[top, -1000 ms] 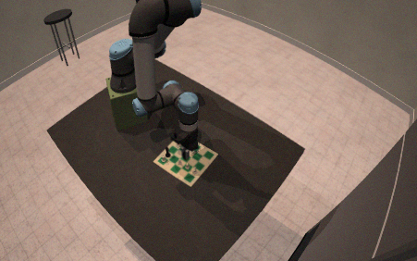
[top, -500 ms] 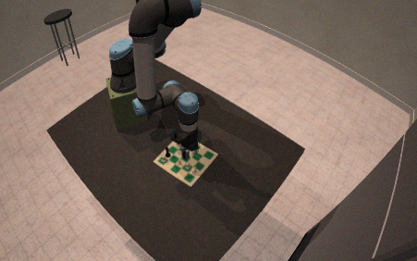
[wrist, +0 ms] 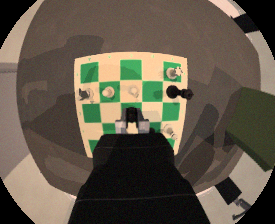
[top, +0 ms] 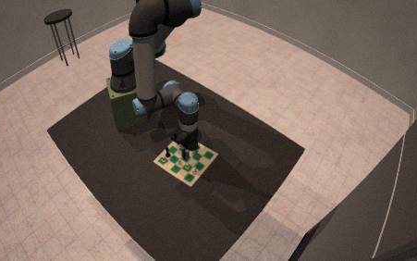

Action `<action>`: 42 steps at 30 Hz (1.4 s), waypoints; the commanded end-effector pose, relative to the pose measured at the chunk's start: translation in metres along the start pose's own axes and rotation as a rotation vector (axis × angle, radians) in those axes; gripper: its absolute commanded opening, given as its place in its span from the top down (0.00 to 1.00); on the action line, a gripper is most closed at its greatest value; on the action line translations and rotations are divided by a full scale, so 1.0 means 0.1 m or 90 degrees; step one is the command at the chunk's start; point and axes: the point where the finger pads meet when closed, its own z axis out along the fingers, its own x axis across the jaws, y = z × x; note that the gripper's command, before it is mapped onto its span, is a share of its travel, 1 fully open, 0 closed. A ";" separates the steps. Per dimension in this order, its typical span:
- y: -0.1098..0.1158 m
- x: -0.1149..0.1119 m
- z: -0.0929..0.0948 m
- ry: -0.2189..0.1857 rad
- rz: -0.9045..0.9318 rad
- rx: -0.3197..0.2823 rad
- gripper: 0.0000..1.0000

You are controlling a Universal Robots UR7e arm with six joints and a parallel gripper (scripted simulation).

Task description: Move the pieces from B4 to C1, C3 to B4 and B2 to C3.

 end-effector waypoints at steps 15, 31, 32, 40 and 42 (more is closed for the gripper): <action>0.00 0.00 0.00 -0.001 0.000 0.000 0.56; 0.00 0.00 -0.01 -0.001 0.000 0.000 0.27; 0.00 0.00 -0.01 -0.001 0.000 0.000 0.27; 0.00 0.00 -0.08 -0.001 0.000 0.000 0.27; 0.00 0.00 -0.13 -0.001 0.000 0.000 0.27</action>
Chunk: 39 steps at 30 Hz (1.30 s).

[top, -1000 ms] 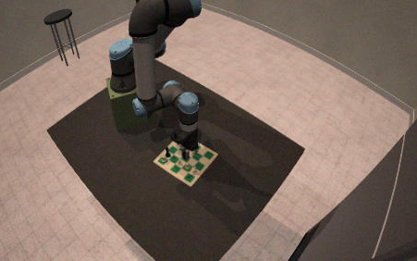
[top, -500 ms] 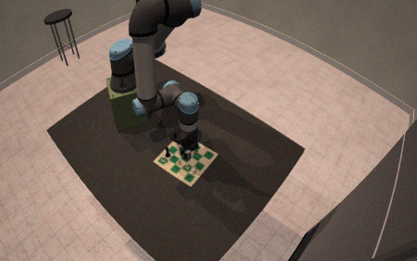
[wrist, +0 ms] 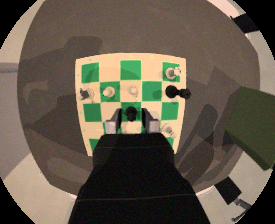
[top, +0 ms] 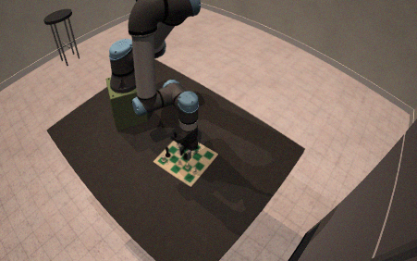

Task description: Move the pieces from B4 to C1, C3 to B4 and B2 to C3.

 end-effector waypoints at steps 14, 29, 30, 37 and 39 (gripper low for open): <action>0.00 -0.01 -0.55 -0.001 0.000 0.000 0.27; 0.00 -0.01 -0.85 -0.001 0.000 0.000 0.27; 0.00 -0.01 -0.86 -0.001 0.000 0.000 0.27; 0.00 -0.01 -0.86 -0.001 0.000 0.000 0.00; 0.00 -0.01 -0.86 -0.001 0.000 0.000 0.00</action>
